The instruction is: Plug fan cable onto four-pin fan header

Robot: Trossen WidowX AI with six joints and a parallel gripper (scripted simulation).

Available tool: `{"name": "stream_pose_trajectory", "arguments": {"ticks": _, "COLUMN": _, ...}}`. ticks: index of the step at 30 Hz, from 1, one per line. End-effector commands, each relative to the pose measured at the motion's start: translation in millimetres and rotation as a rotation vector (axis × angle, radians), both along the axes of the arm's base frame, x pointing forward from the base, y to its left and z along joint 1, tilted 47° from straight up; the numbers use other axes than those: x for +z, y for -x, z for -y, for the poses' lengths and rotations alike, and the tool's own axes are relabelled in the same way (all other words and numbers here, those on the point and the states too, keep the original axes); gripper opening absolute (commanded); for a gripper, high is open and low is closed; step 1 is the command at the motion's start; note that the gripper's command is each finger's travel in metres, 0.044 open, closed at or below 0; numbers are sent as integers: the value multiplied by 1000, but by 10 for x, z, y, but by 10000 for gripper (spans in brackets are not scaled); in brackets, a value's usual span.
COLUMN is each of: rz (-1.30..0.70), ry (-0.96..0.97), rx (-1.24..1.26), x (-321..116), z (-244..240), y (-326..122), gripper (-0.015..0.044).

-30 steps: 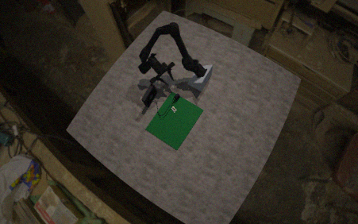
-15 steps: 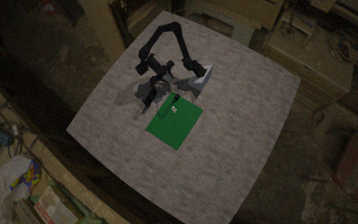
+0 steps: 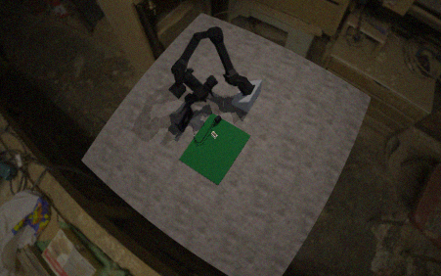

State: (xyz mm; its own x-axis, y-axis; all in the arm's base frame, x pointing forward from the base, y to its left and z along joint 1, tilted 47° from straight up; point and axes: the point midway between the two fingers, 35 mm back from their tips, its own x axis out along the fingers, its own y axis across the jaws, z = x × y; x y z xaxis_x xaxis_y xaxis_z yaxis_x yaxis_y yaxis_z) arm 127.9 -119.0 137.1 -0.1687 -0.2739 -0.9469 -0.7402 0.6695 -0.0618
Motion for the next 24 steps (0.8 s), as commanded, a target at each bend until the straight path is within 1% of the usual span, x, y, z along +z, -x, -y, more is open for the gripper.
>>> {"name": "stream_pose_trajectory", "arguments": {"ticks": 1, "rz": -130, "ry": -28, "rx": 80, "x": -289, "z": -189, "y": -17, "gripper": 205}}
{"name": "stream_pose_trajectory", "arguments": {"ticks": 12, "rz": -117, "ry": 245, "rx": 71, "x": -199, "z": -189, "y": -139, "gripper": 205}}
{"name": "stream_pose_trajectory", "arguments": {"ticks": 24, "rz": 9, "ry": 513, "rx": 88, "x": -51, "z": -248, "y": -337, "gripper": 205}}
